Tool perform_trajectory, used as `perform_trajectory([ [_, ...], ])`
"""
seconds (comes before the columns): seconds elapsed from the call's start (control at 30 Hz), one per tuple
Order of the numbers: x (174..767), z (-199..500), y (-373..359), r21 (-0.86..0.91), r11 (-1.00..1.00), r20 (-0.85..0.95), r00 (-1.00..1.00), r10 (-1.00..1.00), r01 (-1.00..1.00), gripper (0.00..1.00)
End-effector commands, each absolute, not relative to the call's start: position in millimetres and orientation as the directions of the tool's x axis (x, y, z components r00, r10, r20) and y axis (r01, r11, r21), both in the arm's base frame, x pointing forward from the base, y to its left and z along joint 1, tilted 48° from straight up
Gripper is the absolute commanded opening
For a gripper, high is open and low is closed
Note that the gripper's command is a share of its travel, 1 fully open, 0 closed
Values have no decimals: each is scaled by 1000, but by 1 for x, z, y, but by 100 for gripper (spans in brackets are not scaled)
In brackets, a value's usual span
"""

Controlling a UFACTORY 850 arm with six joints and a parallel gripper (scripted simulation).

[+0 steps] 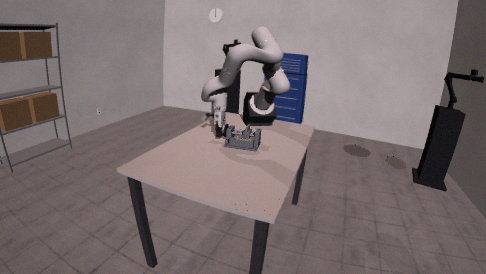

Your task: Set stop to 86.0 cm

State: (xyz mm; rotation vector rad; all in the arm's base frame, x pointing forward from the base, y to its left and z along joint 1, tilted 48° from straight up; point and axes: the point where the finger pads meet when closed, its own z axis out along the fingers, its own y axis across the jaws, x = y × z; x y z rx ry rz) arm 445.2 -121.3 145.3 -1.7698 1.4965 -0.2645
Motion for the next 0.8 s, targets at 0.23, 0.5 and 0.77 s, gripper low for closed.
perform_trajectory([
  [0.23,441,164,-130,-672,5,-318,282,-905,-741,6],
  [0.5,432,171,-135,-672,5,-318,282,-905,-741,6],
  [0.77,413,173,-141,-672,5,-318,282,-905,-741,6],
])
